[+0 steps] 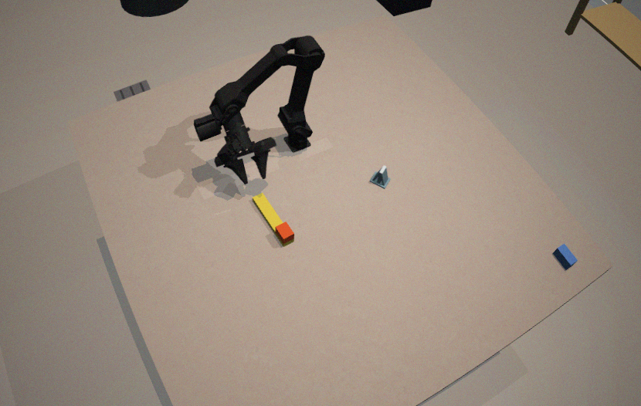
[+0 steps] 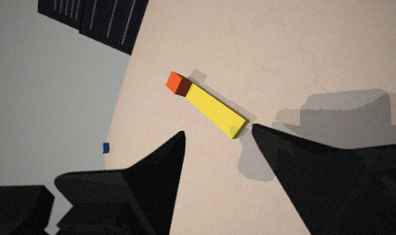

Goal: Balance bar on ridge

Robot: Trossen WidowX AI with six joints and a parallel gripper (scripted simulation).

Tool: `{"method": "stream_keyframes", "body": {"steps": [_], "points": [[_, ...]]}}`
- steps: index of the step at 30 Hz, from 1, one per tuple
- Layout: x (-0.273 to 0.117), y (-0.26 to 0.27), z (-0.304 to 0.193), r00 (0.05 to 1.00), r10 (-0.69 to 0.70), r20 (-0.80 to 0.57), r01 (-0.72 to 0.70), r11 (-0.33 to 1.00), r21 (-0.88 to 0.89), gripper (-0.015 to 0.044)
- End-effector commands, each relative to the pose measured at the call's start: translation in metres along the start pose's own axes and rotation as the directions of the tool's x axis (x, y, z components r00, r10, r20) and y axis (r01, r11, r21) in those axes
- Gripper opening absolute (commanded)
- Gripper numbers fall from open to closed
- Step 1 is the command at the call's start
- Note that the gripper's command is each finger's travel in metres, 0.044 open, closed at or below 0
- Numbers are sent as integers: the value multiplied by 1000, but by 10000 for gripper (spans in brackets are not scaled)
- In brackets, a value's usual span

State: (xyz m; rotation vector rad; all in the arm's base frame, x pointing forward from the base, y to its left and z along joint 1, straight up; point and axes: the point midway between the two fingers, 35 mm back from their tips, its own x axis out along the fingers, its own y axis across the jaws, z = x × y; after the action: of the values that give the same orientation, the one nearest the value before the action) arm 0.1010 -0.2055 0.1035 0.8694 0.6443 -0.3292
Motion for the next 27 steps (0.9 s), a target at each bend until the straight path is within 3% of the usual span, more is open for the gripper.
{"method": "stream_keyframes", "body": {"steps": [1,14,27], "points": [[3,2,3,999,-15,-52,21,994,112,315],[11,8,8,982,-61,-176,126,912,390,315],[19,15,14,951,-121,-284,277,745,607,315]]}}
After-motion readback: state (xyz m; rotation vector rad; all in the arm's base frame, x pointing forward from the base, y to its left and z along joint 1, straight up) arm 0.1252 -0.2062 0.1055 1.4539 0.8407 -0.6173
